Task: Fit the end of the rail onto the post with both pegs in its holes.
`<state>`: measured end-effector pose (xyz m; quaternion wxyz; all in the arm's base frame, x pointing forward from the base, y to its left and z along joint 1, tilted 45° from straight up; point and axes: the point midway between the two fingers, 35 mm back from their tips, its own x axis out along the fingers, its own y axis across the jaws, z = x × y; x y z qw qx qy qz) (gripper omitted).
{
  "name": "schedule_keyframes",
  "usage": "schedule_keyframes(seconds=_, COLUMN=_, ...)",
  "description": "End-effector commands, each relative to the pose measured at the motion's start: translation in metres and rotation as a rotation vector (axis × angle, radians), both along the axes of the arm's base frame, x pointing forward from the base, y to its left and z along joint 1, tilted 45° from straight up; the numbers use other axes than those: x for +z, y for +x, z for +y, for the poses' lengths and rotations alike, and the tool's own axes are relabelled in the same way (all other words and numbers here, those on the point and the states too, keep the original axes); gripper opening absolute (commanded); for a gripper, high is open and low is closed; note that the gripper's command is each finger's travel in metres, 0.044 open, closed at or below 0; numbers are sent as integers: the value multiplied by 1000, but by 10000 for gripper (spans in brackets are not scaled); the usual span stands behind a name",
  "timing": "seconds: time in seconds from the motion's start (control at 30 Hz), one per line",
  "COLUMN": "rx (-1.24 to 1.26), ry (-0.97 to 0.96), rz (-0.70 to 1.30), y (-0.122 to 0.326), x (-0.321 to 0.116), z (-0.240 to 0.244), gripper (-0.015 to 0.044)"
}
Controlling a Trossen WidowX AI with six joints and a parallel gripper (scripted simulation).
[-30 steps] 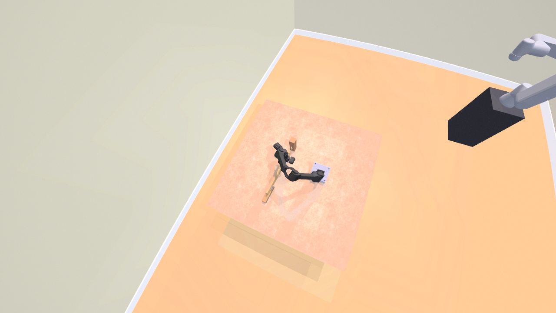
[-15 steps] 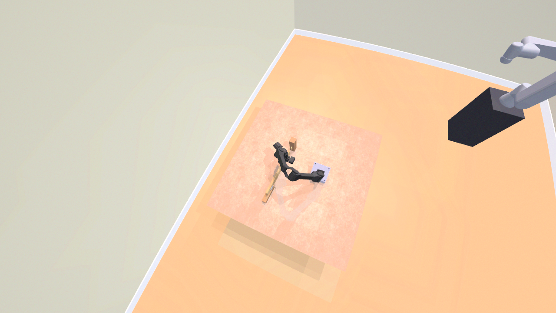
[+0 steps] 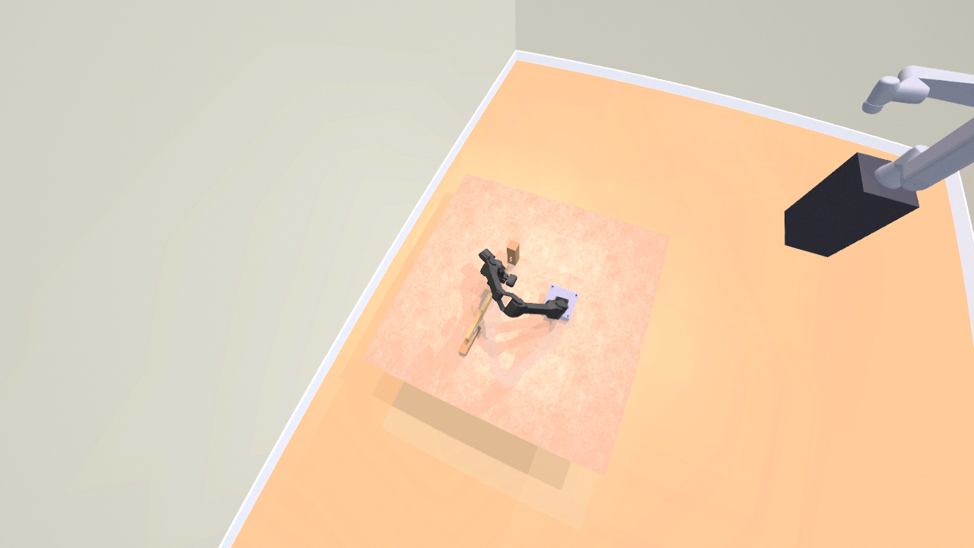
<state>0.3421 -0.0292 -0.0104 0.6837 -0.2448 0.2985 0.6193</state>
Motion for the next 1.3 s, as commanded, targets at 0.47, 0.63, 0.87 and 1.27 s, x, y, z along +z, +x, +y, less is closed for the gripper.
schedule_keyframes(seconds=0.47, rx=-12, ry=-2, rz=-9, y=0, x=5, z=-4, gripper=0)
schedule_keyframes(seconds=0.63, rx=-12, ry=-2, rz=-9, y=0, x=5, z=-4, gripper=0)
schedule_keyframes(seconds=0.87, rx=-12, ry=-2, rz=-9, y=0, x=4, z=-3, gripper=0)
schedule_keyframes(seconds=1.27, rx=-12, ry=-2, rz=-9, y=-1, x=1, z=-4, gripper=0)
